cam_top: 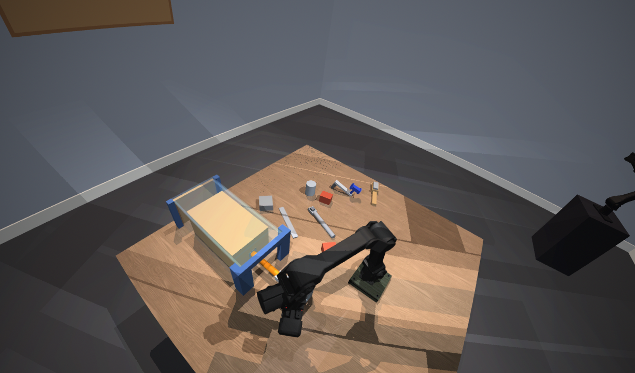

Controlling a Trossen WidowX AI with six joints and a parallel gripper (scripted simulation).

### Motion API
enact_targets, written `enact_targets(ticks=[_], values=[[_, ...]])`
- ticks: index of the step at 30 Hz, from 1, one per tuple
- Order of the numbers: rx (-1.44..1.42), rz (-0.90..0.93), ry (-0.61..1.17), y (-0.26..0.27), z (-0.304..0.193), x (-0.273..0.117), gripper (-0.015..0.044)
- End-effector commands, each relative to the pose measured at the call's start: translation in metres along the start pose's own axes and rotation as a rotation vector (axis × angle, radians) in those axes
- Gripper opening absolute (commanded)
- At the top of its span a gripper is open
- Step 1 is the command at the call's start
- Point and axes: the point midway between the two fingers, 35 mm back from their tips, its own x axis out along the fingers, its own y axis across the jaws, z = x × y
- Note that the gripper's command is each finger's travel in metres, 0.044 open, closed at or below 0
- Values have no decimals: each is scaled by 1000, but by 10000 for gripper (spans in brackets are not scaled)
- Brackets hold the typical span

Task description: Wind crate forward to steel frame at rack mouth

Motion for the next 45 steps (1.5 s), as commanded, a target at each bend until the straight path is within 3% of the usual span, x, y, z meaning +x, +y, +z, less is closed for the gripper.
enact_targets(ticks=[1,45], values=[[-9,-9,38,0,-18,2,0],[-9,-11,42,-24,-69,1,0]])
